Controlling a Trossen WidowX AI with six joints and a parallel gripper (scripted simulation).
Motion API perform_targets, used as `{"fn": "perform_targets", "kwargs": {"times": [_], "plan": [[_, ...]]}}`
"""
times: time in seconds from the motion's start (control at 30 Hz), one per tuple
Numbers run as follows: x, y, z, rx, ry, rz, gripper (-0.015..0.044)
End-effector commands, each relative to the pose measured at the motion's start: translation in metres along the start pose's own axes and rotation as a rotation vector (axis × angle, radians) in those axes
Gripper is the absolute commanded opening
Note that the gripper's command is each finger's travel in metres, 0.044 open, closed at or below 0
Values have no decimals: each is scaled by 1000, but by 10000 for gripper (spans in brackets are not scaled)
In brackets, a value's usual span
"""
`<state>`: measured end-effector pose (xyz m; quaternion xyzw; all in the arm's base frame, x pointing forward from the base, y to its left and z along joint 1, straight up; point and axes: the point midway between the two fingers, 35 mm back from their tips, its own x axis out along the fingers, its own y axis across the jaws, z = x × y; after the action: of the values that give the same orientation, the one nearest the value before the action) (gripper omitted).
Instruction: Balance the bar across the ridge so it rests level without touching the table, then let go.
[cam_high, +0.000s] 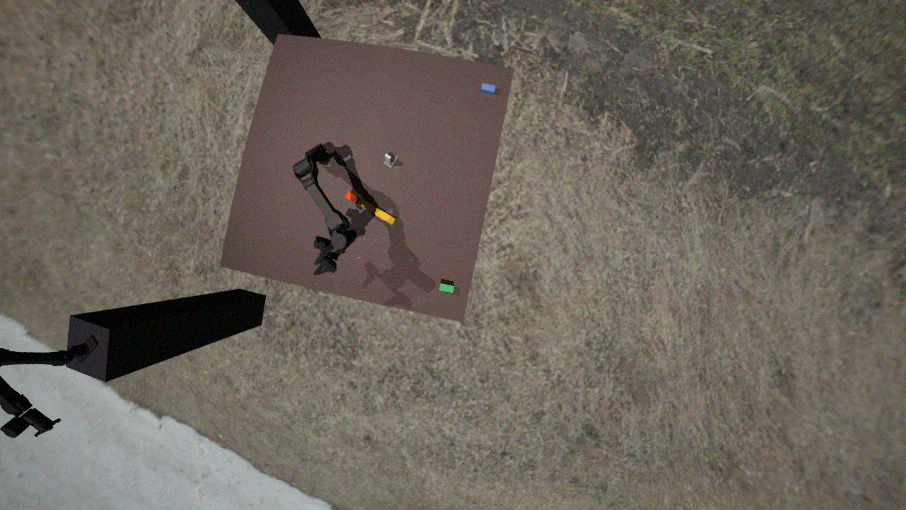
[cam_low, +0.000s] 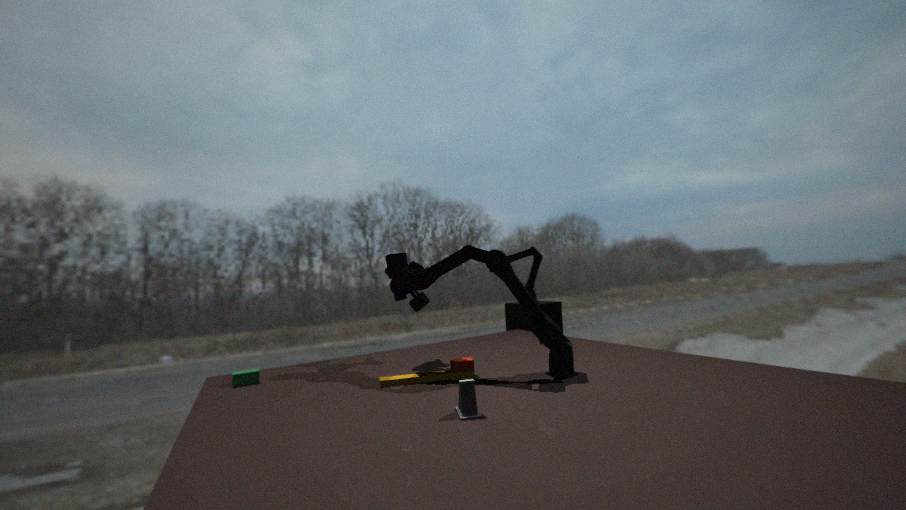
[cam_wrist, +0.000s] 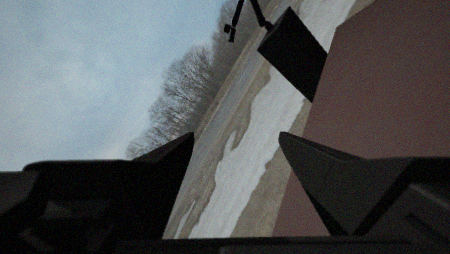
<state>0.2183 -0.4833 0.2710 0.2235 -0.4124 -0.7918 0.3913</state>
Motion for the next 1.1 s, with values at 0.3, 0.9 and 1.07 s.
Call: {"fn": "perform_targets", "kwargs": {"times": [0.3, 0.9, 1.07], "plan": [[-27, 1, -34, -418, 244, 82, 315], [-113, -46, -80, -1229, 792, 325, 315], [-141, -66, -80, -1433, 951, 411, 315]]}}
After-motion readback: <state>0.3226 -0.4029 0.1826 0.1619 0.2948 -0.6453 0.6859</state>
